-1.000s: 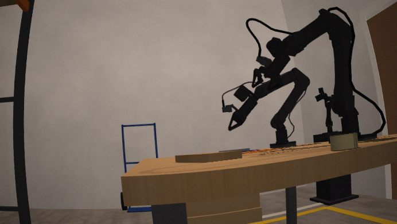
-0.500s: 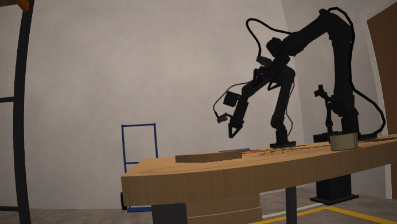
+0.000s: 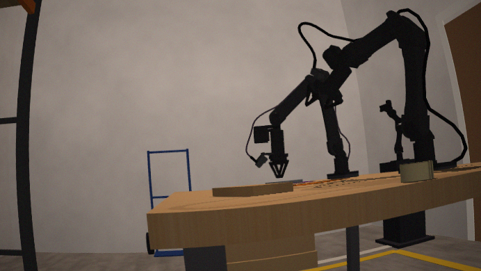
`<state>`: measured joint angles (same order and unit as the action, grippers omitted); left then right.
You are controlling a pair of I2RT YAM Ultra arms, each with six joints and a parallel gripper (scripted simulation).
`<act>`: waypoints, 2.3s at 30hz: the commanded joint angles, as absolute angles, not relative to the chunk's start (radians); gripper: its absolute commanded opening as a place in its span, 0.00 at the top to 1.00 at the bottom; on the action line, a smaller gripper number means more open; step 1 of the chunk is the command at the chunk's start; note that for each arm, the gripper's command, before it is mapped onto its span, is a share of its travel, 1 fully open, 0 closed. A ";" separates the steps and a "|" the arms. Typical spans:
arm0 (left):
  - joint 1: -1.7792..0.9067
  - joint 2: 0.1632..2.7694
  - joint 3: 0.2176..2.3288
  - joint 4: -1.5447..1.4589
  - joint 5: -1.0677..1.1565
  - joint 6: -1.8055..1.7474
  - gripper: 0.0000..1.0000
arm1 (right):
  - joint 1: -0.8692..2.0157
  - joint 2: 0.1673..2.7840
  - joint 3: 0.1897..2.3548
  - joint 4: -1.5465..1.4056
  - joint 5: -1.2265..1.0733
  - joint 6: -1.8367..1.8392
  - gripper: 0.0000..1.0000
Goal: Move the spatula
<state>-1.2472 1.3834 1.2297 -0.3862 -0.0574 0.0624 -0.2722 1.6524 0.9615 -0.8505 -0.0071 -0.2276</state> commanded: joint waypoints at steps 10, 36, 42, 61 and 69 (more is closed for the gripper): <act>-1.248 1.366 1.236 -0.394 -0.069 0.061 0.00 | -0.261 1.708 1.049 -0.887 0.003 -0.242 0.36; -1.248 1.366 1.236 -0.394 -0.069 0.061 0.00 | -0.258 1.783 0.992 -0.772 0.003 -0.239 0.36; -1.248 1.366 1.236 -0.394 -0.069 0.061 0.00 | -0.258 1.777 0.997 -0.772 0.003 -0.239 0.36; -1.248 1.366 1.236 -0.394 -0.069 0.061 0.00 | -0.266 1.773 0.998 -0.784 0.000 -0.239 0.61; -1.248 1.366 1.236 -0.394 -0.069 0.061 0.00 | -0.266 1.773 0.998 -0.784 0.000 -0.239 0.88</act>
<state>-1.2472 1.3834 1.2297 -0.3862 -0.0574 0.0624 -0.2668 1.7847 0.9997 -0.7918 -0.0013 -0.2379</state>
